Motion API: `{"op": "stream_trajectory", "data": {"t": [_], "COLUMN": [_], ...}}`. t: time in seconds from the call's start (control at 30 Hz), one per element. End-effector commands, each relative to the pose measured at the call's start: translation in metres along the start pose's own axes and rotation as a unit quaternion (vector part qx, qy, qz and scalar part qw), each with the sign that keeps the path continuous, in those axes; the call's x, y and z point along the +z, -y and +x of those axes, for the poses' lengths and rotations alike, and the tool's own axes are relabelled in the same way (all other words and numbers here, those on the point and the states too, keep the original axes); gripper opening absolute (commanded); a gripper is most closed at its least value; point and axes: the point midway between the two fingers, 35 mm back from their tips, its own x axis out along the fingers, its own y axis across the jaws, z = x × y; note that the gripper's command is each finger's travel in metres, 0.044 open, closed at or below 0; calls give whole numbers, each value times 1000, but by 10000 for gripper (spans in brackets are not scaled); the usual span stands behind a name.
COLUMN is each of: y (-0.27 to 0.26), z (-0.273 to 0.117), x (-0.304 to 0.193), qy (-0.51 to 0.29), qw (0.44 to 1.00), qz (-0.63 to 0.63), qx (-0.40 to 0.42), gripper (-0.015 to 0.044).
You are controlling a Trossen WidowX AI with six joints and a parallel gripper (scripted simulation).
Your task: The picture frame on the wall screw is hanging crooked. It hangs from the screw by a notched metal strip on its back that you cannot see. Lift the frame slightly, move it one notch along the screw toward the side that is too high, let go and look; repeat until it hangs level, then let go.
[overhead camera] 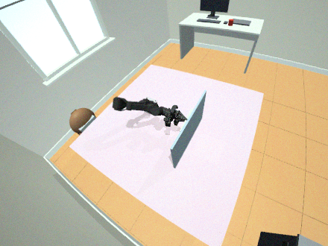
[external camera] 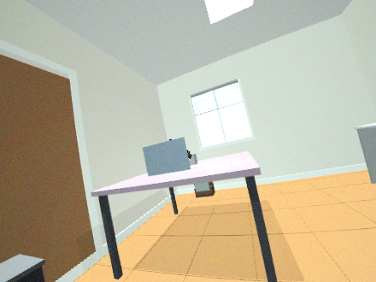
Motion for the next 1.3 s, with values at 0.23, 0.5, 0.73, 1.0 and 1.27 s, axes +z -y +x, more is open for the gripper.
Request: {"op": "stream_trajectory", "data": {"t": [0.23, 0.5, 0.73, 1.0, 1.27], "y": [1, 2, 2, 3, 3], "z": [0, 0, 0, 0, 1], "x": [0, 0, 0, 0, 0], "qy": [0, 0, 1, 1, 1], "qw": [1000, 999, 998, 996, 995], "qz": [-29, -47, -68, -86, -97], "qx": [0, 0, 0, 0, -1], "gripper": [0, 0, 0, 0, 26]}}
